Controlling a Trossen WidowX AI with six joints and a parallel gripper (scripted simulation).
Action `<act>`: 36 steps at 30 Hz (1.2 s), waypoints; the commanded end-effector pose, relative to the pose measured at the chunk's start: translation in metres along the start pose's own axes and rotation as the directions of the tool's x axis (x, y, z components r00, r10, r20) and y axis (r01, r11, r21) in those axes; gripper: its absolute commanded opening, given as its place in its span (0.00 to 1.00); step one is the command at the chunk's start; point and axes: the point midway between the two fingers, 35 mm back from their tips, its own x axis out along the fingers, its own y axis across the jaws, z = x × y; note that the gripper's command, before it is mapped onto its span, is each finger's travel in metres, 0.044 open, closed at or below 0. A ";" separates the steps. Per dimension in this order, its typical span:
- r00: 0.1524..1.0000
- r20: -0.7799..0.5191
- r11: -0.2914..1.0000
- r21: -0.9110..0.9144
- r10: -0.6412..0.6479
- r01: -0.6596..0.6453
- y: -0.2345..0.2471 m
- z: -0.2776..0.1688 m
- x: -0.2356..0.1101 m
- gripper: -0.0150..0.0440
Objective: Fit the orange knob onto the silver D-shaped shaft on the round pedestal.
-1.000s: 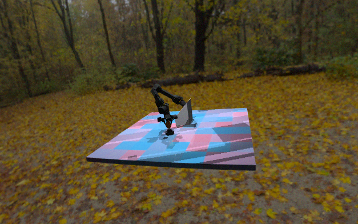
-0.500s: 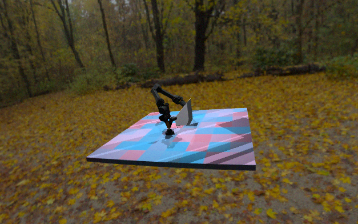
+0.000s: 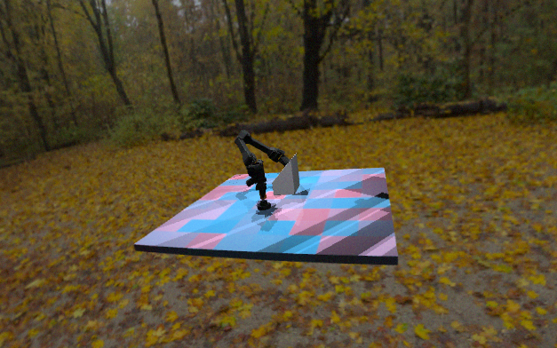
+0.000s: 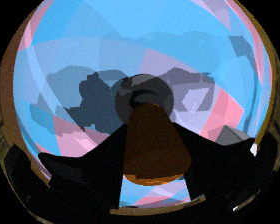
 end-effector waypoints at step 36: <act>1.000 0.007 0.990 0.142 0.006 -0.007 -0.001 0.005 0.000 0.25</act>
